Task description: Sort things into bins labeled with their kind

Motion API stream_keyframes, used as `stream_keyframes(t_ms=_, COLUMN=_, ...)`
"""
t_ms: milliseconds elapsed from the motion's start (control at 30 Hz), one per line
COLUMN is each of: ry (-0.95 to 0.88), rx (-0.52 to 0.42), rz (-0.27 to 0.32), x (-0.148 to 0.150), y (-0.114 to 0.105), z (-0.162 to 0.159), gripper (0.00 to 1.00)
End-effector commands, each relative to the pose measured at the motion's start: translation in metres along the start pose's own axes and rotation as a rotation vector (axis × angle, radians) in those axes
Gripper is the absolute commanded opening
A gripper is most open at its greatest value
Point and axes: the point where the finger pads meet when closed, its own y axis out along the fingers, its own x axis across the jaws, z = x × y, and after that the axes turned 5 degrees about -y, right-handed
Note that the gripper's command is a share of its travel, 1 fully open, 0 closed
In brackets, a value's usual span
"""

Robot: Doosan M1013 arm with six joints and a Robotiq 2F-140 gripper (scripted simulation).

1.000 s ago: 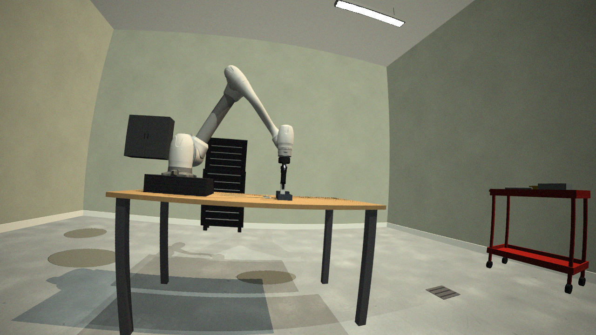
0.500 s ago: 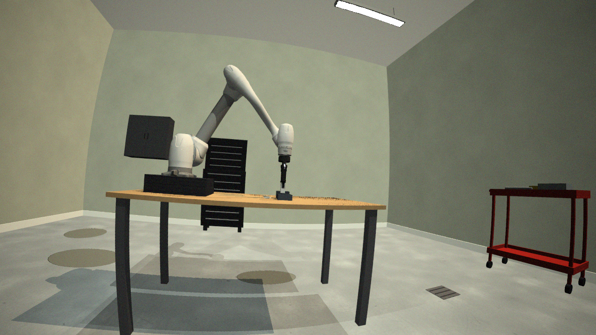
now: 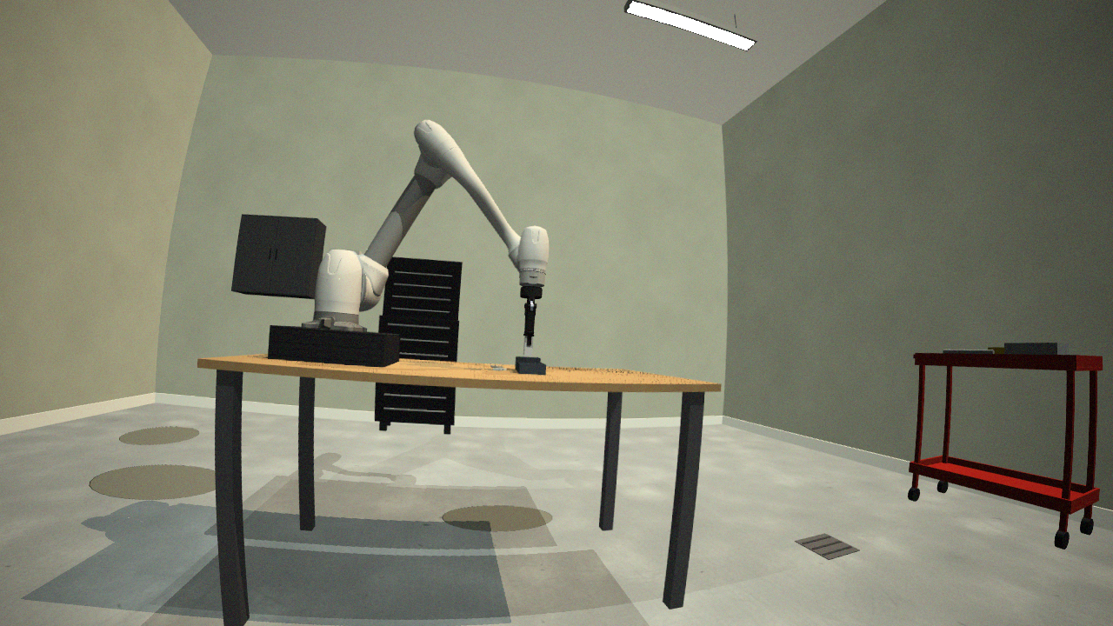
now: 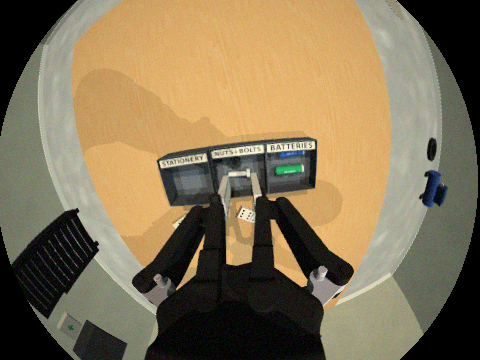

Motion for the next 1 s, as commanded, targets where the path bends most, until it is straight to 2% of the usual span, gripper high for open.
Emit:
stream_keyframes(t_ms=0, ry=0.0, rx=0.0, rz=0.0, x=0.0, y=-0.008, z=0.0, gripper=0.2)
stream_keyframes(t_ms=267, ry=0.0, rx=0.0, rz=0.0, x=0.0, y=-0.013, z=0.0, gripper=0.2)
stream_keyframes(t_ms=300, ry=0.0, rx=0.0, rz=0.0, x=0.0, y=-0.017, z=0.0, gripper=1.0)
stream_keyframes(t_ms=967, ry=0.0, rx=0.0, rz=0.0, x=0.0, y=-0.089, z=0.0, gripper=1.0)
